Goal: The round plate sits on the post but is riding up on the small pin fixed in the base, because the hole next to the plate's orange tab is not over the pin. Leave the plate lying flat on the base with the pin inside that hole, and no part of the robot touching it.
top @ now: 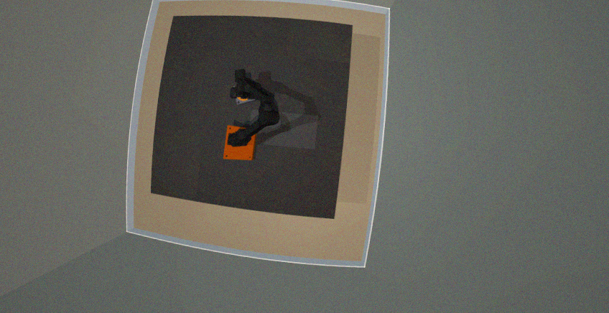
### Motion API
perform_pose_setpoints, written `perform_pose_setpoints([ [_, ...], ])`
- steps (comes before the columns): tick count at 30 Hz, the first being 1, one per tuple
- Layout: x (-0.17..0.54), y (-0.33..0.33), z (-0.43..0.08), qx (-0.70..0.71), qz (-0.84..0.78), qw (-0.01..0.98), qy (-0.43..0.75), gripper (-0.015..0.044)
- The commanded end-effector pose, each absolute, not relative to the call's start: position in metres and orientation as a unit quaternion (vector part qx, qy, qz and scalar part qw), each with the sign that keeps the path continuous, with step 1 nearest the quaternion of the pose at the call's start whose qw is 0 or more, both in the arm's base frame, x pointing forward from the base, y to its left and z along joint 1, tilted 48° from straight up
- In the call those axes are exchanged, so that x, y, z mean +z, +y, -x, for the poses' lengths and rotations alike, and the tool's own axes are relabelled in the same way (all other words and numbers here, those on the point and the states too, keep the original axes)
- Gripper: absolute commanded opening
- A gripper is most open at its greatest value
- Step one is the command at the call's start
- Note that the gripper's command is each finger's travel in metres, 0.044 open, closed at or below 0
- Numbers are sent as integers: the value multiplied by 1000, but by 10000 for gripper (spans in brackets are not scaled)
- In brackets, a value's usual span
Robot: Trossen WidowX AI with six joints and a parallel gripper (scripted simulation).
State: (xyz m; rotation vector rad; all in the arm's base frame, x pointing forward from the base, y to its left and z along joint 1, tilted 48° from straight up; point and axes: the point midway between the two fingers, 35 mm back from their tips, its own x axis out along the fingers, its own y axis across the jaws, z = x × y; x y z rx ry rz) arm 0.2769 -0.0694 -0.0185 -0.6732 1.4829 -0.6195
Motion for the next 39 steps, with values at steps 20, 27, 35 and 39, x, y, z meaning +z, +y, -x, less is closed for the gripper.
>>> perform_pose_setpoints([
  [20,-13,-72,-297,-274,294,648,647,0],
  [27,-12,-72,-301,-274,294,648,647,0],
  [35,-12,-72,-302,-274,294,648,647,0],
  [39,-12,-72,-303,-274,294,648,647,0],
])
